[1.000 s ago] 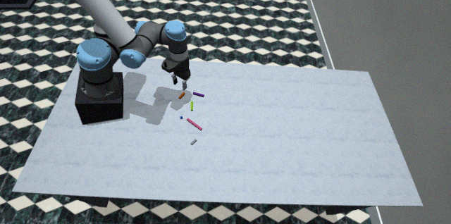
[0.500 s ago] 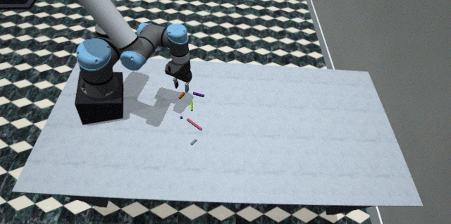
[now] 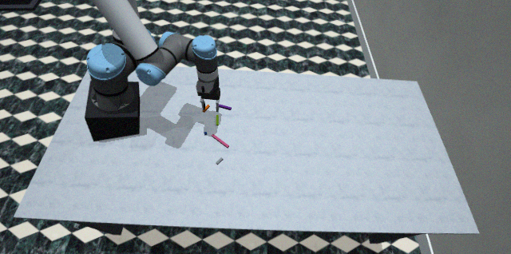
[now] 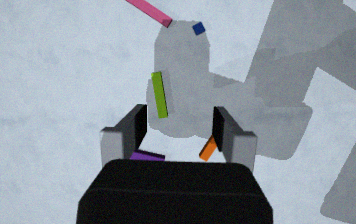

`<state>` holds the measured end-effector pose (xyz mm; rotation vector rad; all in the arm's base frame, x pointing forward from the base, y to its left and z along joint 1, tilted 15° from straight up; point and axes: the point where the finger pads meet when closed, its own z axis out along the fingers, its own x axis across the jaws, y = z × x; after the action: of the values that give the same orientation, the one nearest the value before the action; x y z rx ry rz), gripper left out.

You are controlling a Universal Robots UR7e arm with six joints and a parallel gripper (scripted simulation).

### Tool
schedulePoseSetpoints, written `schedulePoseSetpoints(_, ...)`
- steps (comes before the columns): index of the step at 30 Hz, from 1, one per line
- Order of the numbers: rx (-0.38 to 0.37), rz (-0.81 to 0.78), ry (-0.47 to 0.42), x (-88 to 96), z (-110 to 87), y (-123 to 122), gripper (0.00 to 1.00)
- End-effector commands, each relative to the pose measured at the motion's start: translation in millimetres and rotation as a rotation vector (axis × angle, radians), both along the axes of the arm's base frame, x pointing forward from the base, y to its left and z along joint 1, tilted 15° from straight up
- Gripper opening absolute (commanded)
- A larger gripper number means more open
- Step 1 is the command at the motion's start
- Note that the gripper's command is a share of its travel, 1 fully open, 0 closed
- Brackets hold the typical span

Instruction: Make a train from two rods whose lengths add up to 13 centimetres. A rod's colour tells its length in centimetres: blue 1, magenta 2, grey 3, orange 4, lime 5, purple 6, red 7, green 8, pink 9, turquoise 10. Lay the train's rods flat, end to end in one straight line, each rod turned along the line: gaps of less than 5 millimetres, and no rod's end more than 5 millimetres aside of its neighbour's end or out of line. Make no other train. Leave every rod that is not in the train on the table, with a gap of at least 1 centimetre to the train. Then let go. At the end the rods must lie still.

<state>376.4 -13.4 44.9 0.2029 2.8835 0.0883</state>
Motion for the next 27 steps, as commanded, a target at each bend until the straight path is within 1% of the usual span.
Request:
schedulePoseSetpoints(1,-0.035,0.133,-0.006,8.0,-0.5,-15.8,1.00)
schedulePoseSetpoints(6,-0.078,0.300,-0.013,16.8,-1.7,-35.1,1.00)
schedulePoseSetpoints(8,-0.078,0.300,-0.013,16.8,-1.7,-35.1,1.00)
schedulePoseSetpoints(21,-0.181,0.695,-0.033,32.8,-5.2,-79.8,1.00)
schedulePoseSetpoints(23,-0.194,0.744,-0.036,34.3,-5.7,-85.2,1.00)
schedulePoseSetpoints(25,-0.194,0.744,-0.036,34.3,-5.7,-85.2,1.00)
schedulePoseSetpoints(27,-0.205,0.788,-0.038,35.4,-6.2,-90.1,1.00)
